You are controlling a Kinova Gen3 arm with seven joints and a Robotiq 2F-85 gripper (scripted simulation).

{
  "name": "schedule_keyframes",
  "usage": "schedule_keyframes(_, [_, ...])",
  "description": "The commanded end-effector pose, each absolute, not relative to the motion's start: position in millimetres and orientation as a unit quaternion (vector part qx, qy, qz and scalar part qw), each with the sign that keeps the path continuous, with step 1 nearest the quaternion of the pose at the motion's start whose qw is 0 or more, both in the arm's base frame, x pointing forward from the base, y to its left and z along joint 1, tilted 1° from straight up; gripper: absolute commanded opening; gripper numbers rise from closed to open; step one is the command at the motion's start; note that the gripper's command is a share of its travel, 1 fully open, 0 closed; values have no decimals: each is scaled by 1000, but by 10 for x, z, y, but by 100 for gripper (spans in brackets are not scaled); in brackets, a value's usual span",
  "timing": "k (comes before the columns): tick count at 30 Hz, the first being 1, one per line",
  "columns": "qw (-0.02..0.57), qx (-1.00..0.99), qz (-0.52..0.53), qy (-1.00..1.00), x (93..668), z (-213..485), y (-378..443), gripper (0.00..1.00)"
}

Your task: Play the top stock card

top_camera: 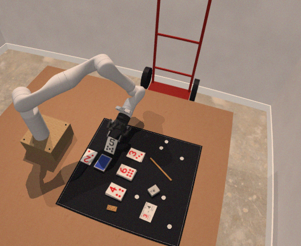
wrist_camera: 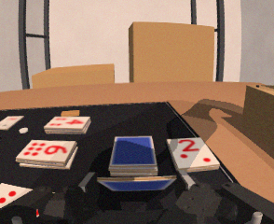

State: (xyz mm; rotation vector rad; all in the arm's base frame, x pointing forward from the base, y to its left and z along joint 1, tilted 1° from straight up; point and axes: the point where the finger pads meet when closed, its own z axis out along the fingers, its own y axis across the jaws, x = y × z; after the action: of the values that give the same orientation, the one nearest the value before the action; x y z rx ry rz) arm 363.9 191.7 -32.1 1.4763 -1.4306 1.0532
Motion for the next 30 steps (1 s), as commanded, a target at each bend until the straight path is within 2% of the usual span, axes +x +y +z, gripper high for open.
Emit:
schedule_keyframes(1, [396, 588, 411, -573, 3656, -267, 1929, 71])
schedule_keyframes(30, [306, 643, 319, -625, 3655, -278, 1959, 71])
